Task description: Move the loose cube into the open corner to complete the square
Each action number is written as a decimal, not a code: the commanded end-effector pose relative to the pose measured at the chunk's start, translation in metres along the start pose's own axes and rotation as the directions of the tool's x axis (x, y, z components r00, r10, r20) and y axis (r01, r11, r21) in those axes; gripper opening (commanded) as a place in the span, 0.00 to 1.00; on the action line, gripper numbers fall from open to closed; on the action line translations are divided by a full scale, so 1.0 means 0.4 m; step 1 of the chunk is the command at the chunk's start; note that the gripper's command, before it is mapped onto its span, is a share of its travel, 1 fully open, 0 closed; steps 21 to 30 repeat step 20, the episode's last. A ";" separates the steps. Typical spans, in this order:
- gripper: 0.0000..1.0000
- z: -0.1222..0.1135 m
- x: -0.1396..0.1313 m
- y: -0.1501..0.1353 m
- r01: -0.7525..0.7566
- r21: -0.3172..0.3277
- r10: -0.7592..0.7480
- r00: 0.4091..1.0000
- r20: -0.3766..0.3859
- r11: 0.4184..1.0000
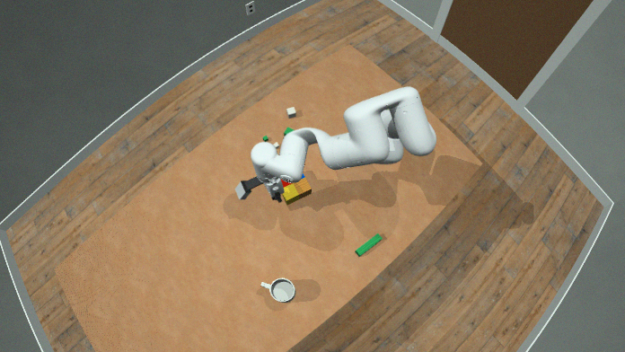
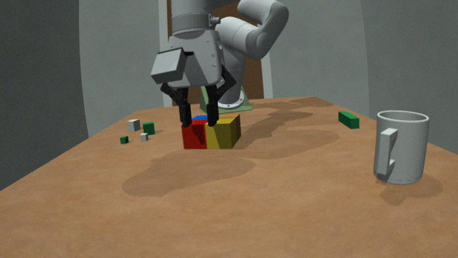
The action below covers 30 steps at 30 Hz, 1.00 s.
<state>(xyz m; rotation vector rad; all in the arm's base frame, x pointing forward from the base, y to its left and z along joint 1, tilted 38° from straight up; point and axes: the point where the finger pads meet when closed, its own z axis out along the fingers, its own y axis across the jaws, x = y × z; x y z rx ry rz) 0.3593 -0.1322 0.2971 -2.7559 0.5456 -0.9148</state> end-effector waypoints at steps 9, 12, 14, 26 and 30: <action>0.45 -0.073 0.002 0.000 0.000 0.000 0.000 1.000 -0.003 1.000; 0.45 -0.073 0.002 0.000 0.000 0.000 0.000 1.000 -0.003 1.000; 0.45 -0.073 0.002 0.000 0.000 0.000 0.000 1.000 -0.003 1.000; 0.45 -0.073 0.002 0.000 0.000 0.000 0.000 1.000 -0.003 1.000; 0.45 -0.073 0.002 0.000 0.000 0.000 0.000 1.000 -0.003 1.000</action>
